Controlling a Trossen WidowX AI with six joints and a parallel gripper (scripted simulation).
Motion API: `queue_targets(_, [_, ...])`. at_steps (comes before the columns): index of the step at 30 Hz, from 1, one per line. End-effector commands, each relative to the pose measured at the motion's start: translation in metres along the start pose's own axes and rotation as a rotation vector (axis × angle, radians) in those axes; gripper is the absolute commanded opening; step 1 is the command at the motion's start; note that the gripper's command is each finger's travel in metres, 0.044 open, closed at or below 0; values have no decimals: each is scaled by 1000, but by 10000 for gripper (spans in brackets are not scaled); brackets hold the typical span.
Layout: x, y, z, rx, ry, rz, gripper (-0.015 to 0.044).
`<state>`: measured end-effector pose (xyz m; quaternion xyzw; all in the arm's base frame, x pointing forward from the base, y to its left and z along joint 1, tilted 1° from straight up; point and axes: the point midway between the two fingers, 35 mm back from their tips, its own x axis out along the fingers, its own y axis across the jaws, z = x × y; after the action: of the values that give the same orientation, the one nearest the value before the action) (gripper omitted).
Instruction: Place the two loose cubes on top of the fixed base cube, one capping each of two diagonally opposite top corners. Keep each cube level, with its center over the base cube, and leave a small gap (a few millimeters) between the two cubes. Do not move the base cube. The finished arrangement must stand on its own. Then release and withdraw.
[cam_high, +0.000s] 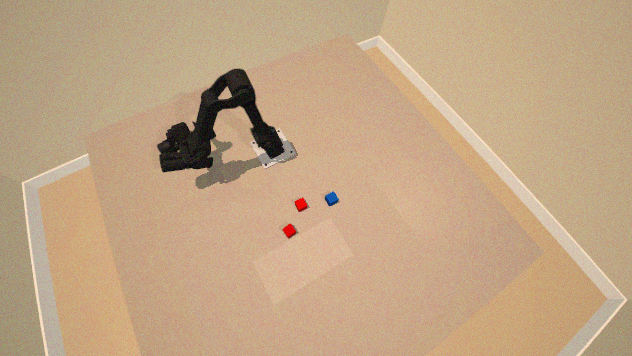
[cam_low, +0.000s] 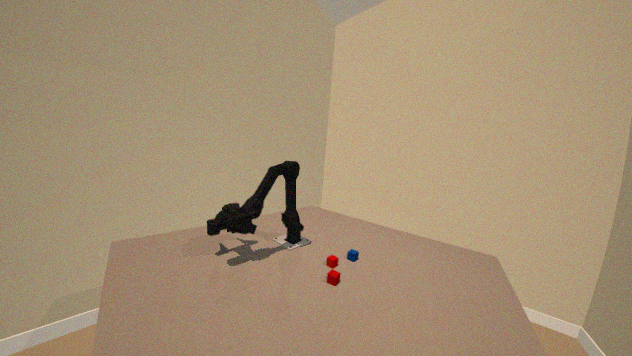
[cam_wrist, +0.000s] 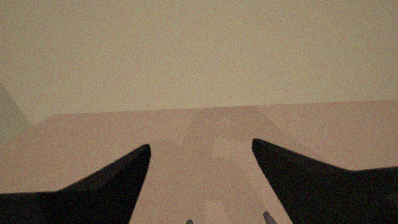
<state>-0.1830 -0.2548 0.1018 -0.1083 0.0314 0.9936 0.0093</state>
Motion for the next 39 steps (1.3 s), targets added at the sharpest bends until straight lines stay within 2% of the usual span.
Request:
queue_targets(1, [-1, 1, 0, -10, 4, 6, 374])
queue_targets(5, [-28, 24, -9, -209, 69, 129, 269])
queue_targets(13, [-105, 61, -30, -703, 148, 453, 265])
queue_targets(21, [-192, 69, -48, -1201, 113, 804, 265])
queue_targets(30, [-289, 40, -62, -1745, -71, 1215, 265])
queue_targets(39, [-368, -22, -65, -2246, -425, 1621, 265])
